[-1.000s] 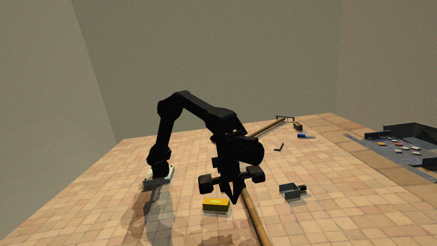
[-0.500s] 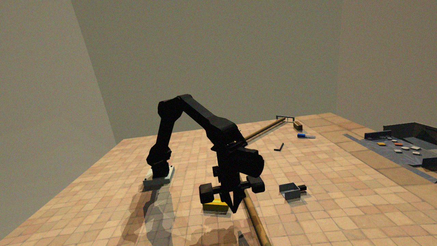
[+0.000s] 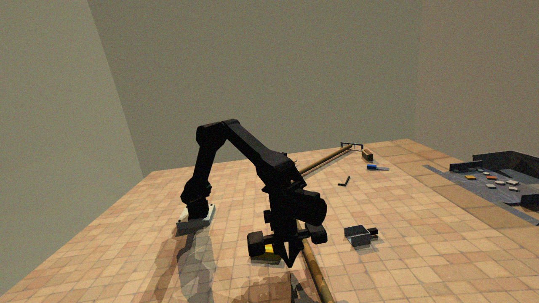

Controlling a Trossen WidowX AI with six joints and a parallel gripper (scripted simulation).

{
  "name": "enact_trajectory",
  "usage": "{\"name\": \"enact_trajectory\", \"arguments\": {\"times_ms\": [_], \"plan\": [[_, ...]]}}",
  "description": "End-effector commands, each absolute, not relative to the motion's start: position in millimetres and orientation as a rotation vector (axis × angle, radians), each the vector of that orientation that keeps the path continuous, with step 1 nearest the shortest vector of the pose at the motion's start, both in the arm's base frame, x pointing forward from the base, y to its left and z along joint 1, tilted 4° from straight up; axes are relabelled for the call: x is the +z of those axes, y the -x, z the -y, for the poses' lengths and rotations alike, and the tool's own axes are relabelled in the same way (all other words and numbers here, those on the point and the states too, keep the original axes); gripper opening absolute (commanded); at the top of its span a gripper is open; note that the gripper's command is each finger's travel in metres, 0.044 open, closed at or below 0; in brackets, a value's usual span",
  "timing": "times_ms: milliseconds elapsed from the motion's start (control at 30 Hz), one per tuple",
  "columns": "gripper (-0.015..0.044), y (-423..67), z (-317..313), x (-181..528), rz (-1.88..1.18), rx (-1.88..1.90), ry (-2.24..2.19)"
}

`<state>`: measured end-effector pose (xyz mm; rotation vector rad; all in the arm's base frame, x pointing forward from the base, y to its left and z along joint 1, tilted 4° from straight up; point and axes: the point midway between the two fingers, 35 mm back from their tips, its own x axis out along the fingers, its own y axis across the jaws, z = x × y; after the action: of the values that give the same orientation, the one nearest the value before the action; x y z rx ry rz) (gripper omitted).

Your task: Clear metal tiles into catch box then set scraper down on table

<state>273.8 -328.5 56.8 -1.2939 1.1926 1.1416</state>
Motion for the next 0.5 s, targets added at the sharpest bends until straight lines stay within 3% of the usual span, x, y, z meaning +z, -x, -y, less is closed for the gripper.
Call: {"name": "enact_trajectory", "arguments": {"times_ms": [0, 467], "plan": [[0.0, -279, 330, 59, -1.192, 1.132, 1.296], [0.0, -292, 333, 61, -1.191, 1.13, 1.298]]}}
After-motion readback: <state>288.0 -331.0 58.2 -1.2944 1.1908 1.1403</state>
